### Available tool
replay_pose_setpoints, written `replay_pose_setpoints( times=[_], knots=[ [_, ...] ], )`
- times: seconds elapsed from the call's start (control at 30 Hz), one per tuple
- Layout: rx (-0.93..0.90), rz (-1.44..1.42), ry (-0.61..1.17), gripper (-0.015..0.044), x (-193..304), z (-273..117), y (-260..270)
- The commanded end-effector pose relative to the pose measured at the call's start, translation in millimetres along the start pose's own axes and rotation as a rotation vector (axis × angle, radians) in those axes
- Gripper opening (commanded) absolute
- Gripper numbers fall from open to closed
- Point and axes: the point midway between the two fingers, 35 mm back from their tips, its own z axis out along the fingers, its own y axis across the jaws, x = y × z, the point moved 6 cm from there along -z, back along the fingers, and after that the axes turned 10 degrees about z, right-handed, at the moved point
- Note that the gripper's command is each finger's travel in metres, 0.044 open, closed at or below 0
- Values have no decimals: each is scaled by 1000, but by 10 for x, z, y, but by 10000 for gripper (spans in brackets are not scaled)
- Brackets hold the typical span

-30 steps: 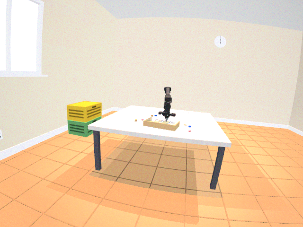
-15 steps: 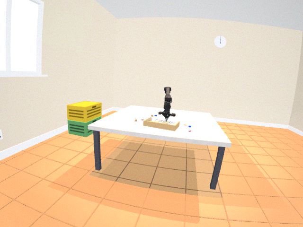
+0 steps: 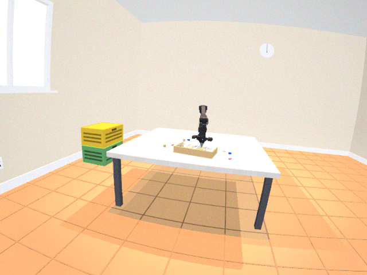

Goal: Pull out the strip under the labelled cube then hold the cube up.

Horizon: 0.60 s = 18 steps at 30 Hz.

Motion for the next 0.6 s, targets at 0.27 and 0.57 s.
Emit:
replay_pose_setpoints(
  times=[0.27,0.57],
  knots=[
    [-2,-7,3,0,0,27,2],
    [-2,-7,3,0,-2,36,4]
  ],
)
